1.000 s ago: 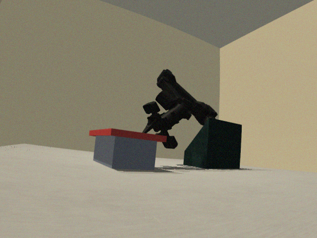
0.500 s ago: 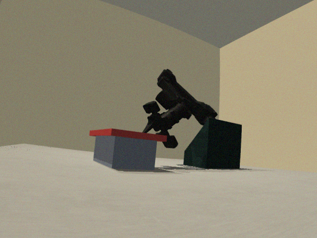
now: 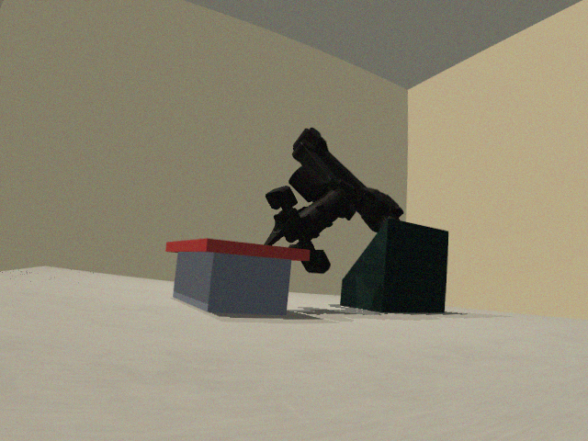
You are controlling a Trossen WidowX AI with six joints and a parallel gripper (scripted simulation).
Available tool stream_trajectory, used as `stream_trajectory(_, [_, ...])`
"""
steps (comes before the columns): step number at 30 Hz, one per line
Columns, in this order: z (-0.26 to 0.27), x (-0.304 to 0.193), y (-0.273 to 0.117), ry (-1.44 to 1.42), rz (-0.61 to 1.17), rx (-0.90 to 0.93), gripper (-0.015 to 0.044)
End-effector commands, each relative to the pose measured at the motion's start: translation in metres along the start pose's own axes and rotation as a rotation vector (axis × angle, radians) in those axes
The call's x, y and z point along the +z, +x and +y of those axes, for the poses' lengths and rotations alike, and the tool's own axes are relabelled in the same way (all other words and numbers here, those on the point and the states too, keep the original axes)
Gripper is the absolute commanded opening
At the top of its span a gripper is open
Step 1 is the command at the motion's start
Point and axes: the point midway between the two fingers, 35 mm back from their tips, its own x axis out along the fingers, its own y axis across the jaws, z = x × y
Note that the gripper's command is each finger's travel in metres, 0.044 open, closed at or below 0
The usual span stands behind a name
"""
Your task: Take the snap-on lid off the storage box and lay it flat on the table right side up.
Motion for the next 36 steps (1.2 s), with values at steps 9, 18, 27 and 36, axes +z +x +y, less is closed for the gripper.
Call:
stream_trajectory(9, [0.004,-0.0005,-0.0038,0.005,0.0,0.008,0.0])
stream_trajectory(18, [0.0053,-0.0005,-0.005,0.005,0.0,0.008,0.0])
stream_trajectory(27, [0.0067,-0.0005,-0.0062,0.005,0.0,0.008,0.0])
stream_trajectory(36, [0.0073,-0.0007,-0.0063,0.0,0.001,0.009,0.0])
